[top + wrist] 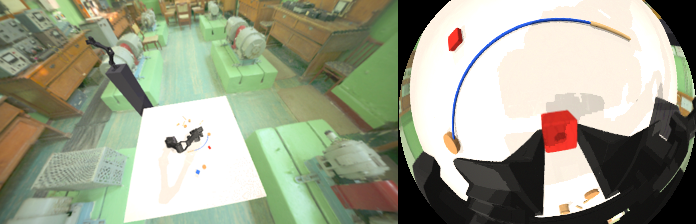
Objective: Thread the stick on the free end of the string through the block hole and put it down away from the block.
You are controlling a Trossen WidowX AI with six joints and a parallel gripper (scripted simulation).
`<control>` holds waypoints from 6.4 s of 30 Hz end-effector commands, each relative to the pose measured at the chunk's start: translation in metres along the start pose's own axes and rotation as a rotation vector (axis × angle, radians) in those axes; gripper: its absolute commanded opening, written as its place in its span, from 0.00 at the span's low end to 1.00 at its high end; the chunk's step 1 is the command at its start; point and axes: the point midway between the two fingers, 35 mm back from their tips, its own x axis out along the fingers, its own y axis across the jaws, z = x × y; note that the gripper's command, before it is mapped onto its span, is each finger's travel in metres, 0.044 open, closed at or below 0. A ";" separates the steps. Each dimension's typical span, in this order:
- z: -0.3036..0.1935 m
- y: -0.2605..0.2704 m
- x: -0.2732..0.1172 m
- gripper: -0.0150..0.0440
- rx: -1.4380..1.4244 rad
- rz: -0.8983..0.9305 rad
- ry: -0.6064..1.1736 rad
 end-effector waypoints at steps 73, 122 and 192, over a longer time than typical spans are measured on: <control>0.042 -0.001 0.007 0.25 -0.007 -0.018 0.785; 0.057 -0.002 -0.034 1.00 -1.042 0.201 0.576; 0.029 0.000 -0.042 0.48 -2.912 0.001 0.004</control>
